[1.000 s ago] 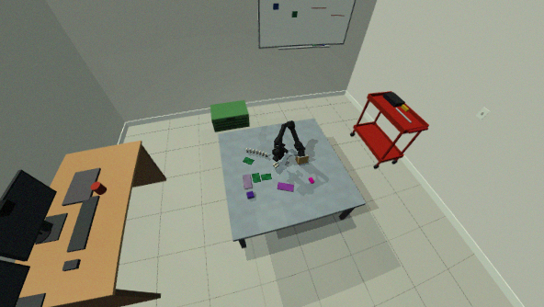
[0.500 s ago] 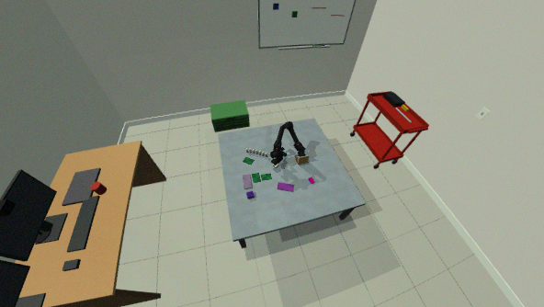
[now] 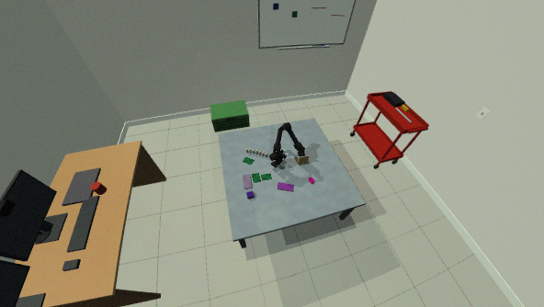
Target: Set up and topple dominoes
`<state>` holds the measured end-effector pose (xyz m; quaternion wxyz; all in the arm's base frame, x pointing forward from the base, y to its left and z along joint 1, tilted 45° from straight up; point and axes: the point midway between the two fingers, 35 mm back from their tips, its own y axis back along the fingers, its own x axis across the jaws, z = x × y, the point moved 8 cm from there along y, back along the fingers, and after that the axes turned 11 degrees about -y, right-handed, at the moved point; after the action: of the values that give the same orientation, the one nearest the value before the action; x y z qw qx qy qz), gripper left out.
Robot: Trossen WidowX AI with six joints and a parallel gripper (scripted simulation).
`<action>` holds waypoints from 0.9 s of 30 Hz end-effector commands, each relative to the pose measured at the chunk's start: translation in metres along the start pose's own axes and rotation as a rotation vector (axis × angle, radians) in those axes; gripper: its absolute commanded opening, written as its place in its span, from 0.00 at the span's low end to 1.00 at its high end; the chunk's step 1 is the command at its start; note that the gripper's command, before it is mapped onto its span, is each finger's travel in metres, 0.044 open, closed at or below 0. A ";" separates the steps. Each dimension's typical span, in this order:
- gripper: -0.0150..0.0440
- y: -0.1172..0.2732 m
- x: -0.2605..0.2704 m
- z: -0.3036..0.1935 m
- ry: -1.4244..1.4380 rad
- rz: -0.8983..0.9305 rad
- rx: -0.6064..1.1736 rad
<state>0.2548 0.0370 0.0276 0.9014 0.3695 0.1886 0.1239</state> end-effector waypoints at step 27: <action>0.48 0.081 0.050 -0.006 0.335 0.007 0.000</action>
<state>0.2866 0.1138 0.0684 0.8822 0.3566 0.2635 0.1588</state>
